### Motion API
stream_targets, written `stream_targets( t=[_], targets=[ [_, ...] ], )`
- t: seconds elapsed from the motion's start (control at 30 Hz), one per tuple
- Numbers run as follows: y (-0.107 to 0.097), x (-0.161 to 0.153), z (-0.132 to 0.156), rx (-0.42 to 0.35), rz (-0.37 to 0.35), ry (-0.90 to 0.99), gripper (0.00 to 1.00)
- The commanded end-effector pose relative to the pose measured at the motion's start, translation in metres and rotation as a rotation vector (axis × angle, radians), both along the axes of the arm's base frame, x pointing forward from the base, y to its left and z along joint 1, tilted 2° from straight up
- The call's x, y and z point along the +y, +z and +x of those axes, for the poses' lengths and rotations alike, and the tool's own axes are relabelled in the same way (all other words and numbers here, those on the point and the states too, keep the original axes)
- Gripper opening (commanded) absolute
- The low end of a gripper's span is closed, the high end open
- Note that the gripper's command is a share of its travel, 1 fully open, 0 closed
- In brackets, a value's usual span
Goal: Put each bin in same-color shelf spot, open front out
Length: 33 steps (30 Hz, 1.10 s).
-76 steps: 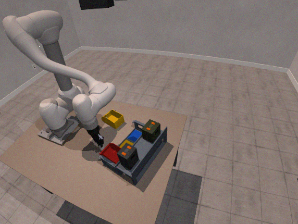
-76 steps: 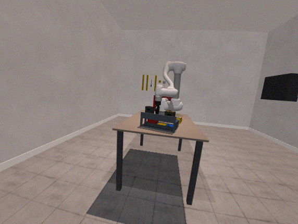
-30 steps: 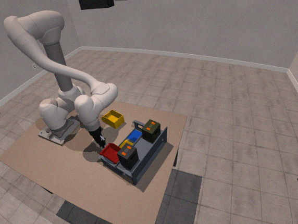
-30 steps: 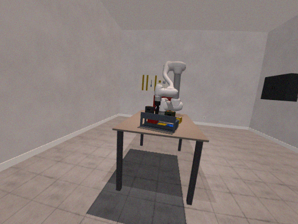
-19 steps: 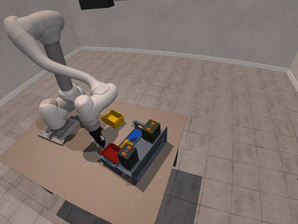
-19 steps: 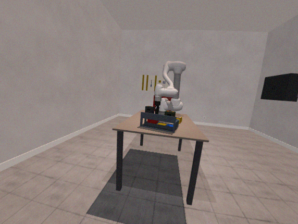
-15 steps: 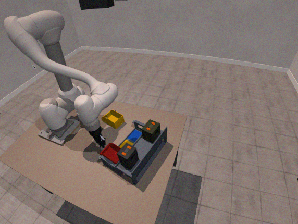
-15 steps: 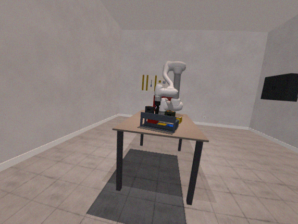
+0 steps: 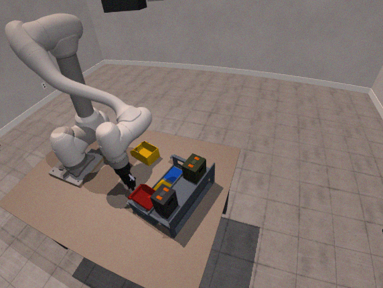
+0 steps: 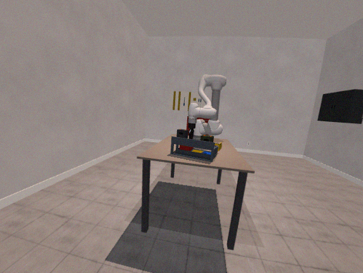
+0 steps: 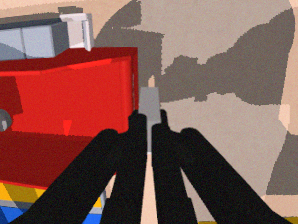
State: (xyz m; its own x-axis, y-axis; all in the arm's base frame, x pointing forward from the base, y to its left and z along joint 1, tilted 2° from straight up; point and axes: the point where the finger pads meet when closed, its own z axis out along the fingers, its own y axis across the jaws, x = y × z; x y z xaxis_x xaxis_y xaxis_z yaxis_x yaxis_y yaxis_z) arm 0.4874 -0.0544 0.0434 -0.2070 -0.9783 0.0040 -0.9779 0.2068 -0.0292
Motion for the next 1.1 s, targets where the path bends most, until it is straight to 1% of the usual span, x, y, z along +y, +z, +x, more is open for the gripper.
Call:
stream_targets(
  t=[0.0, 1.07],
  targets=[
    [0.0001, 0.0, 0.0002, 0.0, 0.0, 0.0, 0.1],
    [0.0003, -0.0019, 0.0094, 0.0, 0.0, 0.0, 0.1]
  ],
)
